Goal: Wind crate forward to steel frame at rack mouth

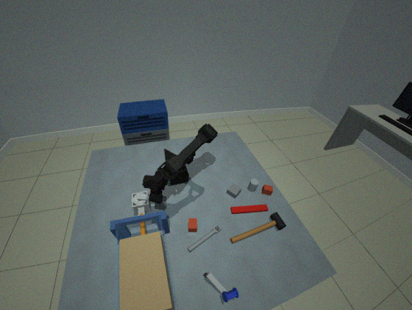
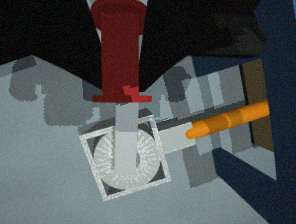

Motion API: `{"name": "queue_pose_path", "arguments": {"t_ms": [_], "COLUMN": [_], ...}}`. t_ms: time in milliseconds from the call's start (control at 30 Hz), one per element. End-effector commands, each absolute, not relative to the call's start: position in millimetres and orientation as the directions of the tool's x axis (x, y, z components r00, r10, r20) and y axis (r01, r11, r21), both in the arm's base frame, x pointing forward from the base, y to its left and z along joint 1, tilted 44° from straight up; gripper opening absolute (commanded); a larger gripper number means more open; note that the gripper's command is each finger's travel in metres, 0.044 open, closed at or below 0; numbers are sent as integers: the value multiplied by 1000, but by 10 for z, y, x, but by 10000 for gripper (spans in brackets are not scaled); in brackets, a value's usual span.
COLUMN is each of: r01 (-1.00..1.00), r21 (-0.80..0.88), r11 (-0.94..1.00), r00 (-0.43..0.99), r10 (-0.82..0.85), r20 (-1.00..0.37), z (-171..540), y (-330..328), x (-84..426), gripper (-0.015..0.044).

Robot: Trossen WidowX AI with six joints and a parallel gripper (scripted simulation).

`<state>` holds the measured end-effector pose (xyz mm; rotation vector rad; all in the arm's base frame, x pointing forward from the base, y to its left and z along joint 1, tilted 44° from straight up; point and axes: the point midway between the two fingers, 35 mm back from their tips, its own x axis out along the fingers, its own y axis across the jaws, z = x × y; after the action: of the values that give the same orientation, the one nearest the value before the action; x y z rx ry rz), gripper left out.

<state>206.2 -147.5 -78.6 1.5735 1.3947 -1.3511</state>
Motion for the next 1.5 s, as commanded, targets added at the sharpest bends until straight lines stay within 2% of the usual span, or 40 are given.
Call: {"name": "queue_pose_path", "arguments": {"t_ms": [0, 1467], "r01": [947, 946], "r21": [-213, -216], "r11": [-242, -243], "r00": [-128, -131], "r10": [326, 324], "r20": [-937, -937], "z": [-775, -875], "y": [-1420, -1527], "x": [1852, 1252], "gripper": [0, 0]}}
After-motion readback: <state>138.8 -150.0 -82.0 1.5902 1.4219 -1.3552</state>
